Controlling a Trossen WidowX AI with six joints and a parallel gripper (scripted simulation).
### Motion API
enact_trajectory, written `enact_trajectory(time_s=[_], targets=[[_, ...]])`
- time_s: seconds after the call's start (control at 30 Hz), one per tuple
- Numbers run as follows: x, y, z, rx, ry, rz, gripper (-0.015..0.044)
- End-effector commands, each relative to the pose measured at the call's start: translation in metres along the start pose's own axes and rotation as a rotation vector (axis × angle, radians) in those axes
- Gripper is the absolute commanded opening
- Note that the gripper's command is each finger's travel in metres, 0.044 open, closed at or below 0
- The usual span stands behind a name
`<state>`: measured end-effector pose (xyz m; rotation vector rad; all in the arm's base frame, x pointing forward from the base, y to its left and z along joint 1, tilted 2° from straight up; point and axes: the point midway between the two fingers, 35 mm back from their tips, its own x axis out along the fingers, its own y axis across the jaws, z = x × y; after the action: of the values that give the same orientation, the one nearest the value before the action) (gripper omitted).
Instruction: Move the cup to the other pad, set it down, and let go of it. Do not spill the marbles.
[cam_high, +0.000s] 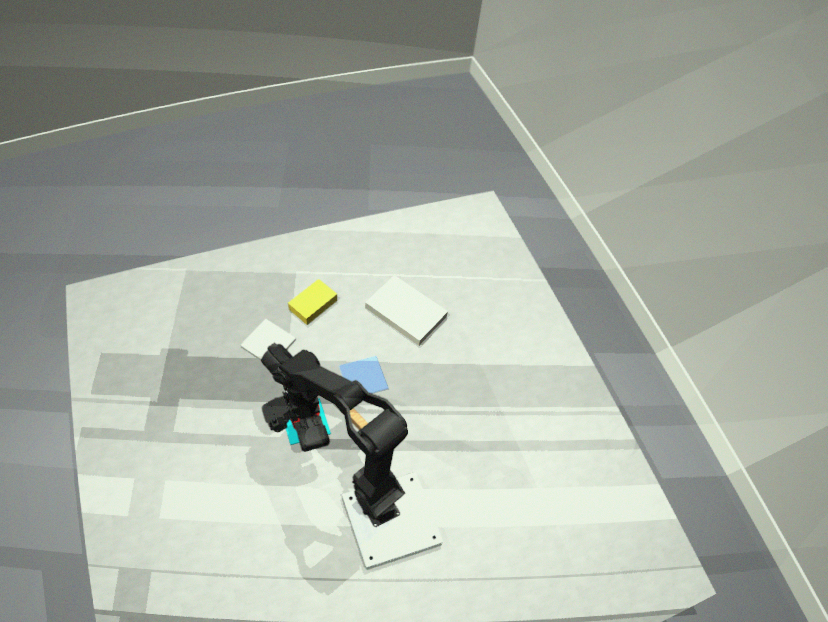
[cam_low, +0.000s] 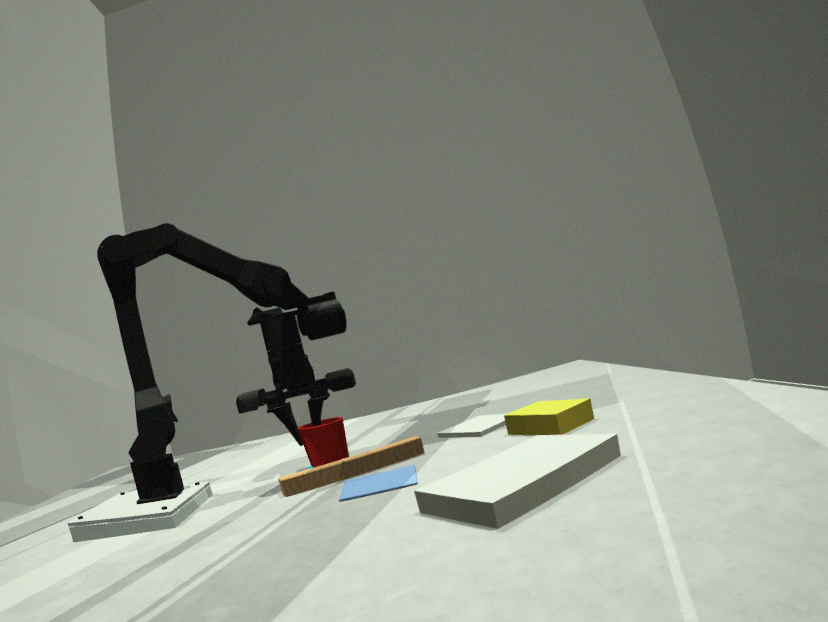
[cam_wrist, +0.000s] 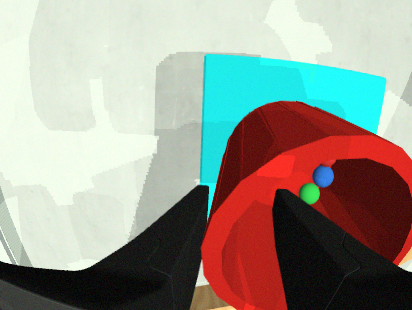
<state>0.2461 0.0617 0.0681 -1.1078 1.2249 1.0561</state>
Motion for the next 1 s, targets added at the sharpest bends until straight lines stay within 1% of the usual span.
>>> enact_trajectory(time_s=[0.0,0.97], targets=[[-0.001,0.000,0.000,0.000,0.000,-0.001,0.0128],[-0.035,-0.001,0.001,0.002,0.004,0.003,0.0128]])
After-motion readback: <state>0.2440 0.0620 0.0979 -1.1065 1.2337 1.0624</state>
